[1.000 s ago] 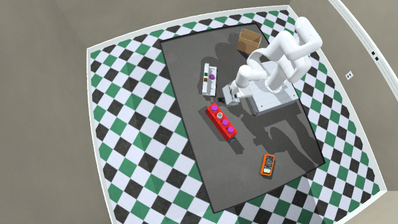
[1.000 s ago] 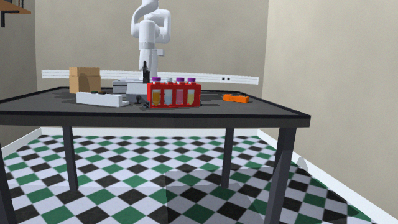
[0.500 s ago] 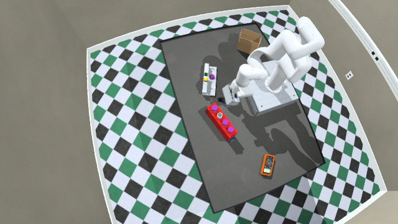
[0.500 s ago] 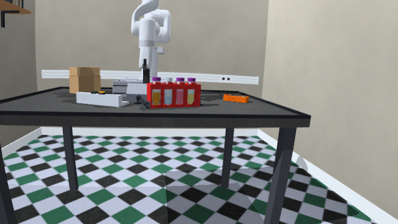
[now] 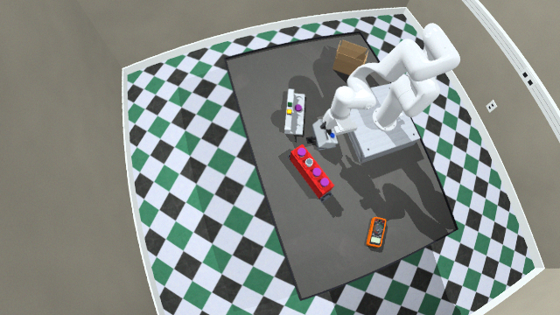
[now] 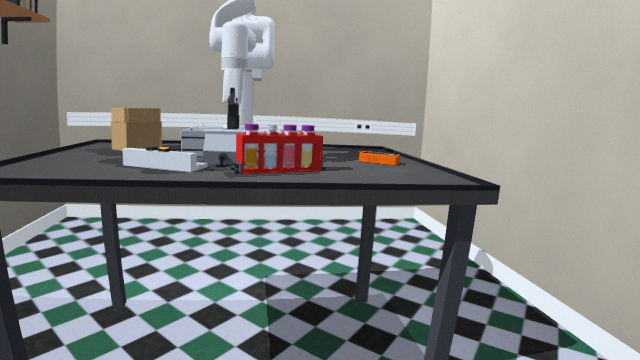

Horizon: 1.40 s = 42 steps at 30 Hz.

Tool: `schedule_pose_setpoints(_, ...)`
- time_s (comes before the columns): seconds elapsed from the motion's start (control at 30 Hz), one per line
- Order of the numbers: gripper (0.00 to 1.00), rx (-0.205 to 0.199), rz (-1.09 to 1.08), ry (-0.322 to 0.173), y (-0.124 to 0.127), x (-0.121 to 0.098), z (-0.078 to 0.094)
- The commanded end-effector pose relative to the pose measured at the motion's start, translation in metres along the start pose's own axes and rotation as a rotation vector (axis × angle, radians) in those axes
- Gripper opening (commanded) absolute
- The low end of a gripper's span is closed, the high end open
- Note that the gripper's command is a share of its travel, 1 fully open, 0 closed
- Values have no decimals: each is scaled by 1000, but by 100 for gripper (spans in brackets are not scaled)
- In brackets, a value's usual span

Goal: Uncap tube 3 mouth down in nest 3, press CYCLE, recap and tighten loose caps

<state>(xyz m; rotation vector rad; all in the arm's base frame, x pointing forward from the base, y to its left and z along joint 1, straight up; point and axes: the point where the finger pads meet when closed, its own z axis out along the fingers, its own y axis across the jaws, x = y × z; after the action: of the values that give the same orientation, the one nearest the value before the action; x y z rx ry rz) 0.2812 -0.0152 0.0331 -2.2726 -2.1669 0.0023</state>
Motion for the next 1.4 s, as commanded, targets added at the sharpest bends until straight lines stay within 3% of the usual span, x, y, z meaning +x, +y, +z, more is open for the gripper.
schedule_pose_setpoints(0.0,100,-3,-279,-8,25,-19,1)
schedule_pose_setpoints(0.23,100,-3,-505,-9,42,-34,2)
schedule_pose_setpoints(0.3,100,-2,-678,-9,54,-45,3)
schedule_pose_setpoints(0.67,100,0,-1167,-10,94,-80,5)
schedule_pose_setpoints(0.8,100,2,-1187,-10,105,-90,6)
schedule_pose_setpoints(1.3,100,2,-1187,-11,186,-161,12)
schedule_pose_setpoints(1.37,100,2,-1187,-11,186,-161,12)
